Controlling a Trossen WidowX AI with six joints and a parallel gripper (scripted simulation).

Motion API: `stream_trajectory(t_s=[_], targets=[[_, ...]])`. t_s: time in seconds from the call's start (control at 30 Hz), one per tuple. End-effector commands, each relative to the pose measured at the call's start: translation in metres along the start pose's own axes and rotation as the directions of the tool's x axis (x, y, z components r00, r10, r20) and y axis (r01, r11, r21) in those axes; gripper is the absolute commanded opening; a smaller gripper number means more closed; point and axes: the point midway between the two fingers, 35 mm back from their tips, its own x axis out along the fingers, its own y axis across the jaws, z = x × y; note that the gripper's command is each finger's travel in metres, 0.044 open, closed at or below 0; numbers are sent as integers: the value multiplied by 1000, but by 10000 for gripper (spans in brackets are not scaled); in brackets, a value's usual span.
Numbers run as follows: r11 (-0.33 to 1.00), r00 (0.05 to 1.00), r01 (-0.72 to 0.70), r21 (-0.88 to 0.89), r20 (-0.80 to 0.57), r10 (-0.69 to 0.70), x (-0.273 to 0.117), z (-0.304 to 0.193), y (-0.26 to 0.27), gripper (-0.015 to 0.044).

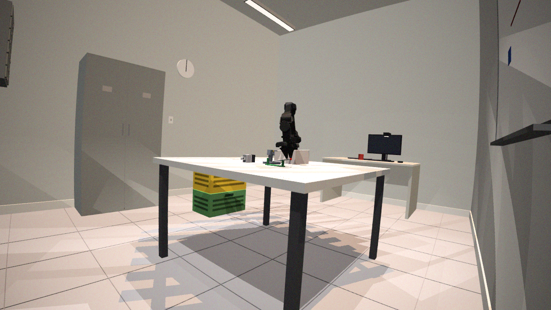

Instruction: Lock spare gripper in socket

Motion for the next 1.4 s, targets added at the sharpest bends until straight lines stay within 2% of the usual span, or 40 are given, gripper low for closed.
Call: stream_trajectory(t_s=[0.0, 0.5, 0.67, 0.73, 0.87, 1.17, 1.27, 1.37], targets=[[1000, 1000, 0, 0, 0, 0, -11, 2, 0, 200], [1000, 1000, -11, -6, -4, 11, -44, 8, 1, 200], [1000, 1000, -12, -7, -5, 12, -36, 6, 1, 331], [1000, 1000, -13, -6, -5, 13, -44, -1, -1, 279], [1000, 1000, -20, -4, -1, 20, -93, -42, -6, 180], [1000, 1000, -21, -4, -1, 21, -101, -49, -6, 180], [1000, 1000, -21, -4, -1, 21, -86, -51, -7, 180], [1000, 1000, -21, -4, -1, 21, -54, -57, -6, 180]])
